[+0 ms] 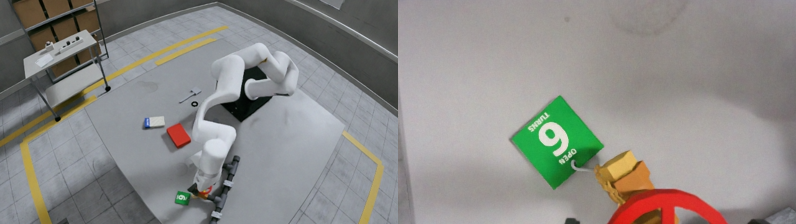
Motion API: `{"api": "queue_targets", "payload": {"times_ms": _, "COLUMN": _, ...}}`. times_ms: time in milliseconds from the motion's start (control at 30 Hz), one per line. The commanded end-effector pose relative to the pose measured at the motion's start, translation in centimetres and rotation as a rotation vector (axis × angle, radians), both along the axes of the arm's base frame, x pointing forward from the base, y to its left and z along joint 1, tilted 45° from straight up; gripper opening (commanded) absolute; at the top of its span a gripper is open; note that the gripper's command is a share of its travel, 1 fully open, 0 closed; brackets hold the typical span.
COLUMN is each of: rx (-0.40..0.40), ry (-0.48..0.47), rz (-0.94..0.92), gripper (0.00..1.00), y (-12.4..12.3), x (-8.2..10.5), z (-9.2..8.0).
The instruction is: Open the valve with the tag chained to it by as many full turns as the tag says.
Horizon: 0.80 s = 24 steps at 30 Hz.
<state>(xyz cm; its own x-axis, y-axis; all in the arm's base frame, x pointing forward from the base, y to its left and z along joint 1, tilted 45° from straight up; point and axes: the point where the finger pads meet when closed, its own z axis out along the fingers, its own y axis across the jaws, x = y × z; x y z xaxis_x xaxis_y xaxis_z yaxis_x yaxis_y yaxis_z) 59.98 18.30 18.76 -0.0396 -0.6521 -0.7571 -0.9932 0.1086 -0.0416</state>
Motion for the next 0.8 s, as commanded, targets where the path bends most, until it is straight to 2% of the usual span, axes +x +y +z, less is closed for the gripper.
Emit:
{"api": "queue_targets", "payload": {"times_ms": 0, "rx": 0.001, "ry": -0.003, "rz": -0.003, "gripper": 1.0, "y": -0.14, "x": 0.12, "z": 0.17}}
{"api": "queue_targets", "payload": {"times_ms": 200, "rx": 0.003, "ry": 0.012, "rz": -0.016, "gripper": 1.0, "y": -0.14, "x": 0.12, "z": 0.17}}
{"api": "queue_targets", "payload": {"times_ms": 367, "rx": 0.013, "ry": 0.08, "rz": -0.075, "gripper": 1.0, "y": -0.14, "x": 0.12, "z": 0.17}}
{"api": "queue_targets", "payload": {"times_ms": 433, "rx": 0.013, "ry": 0.08, "rz": -0.075, "gripper": 1.0, "y": -0.14, "x": 0.12, "z": 0.17}}
{"api": "queue_targets", "payload": {"times_ms": 600, "rx": 0.034, "ry": 0.22, "rz": -0.196, "gripper": 1.0, "y": -0.14, "x": 0.12, "z": 0.17}}
{"api": "queue_targets", "payload": {"times_ms": 767, "rx": 0.066, "ry": 0.433, "rz": -0.381, "gripper": 1.0, "y": -0.14, "x": 0.12, "z": 0.18}}
